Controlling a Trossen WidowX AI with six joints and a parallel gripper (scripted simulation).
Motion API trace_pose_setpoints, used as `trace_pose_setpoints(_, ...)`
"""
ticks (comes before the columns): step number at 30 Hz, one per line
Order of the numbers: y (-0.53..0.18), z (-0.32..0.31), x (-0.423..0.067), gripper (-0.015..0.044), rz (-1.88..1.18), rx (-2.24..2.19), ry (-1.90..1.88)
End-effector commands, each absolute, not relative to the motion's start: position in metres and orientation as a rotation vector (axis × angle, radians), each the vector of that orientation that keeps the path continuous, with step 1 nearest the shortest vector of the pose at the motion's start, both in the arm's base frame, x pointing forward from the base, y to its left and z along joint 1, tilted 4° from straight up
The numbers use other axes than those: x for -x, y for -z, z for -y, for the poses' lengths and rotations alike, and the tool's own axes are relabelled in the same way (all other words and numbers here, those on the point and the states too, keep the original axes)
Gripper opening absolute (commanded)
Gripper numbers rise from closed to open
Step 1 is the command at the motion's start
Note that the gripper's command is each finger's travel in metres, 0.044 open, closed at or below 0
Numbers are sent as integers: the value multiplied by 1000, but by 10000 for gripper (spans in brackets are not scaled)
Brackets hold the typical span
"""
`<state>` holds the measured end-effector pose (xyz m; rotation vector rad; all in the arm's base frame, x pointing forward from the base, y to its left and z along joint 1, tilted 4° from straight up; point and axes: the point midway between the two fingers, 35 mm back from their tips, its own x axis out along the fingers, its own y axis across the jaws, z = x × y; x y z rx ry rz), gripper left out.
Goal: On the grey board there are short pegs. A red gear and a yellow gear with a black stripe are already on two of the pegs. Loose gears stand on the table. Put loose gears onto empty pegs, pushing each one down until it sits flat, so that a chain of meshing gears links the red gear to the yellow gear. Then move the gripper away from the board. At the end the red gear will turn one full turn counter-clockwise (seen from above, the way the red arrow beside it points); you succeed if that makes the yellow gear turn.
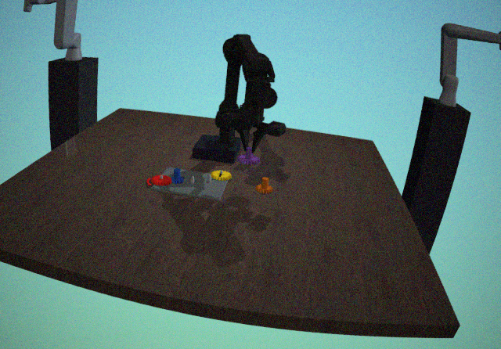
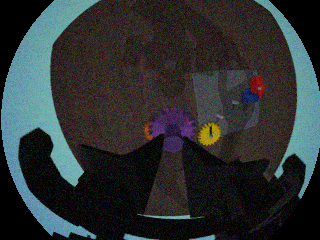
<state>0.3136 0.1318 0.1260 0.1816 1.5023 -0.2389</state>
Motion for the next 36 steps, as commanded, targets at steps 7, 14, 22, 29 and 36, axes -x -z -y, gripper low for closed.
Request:
trace_pose_setpoints(7,-149,-131,-310,0,-1504,-183,243)
trace_pose_setpoints(14,-164,-131,-306,0,-1509,-180,245)
trace_pose_setpoints(22,-160,-120,-310,0,-1509,-179,245)
trace_pose_setpoints(29,-153,-104,-316,0,-1509,-179,246)
trace_pose_setpoints(36,-145,-87,-321,0,-1509,-178,246)
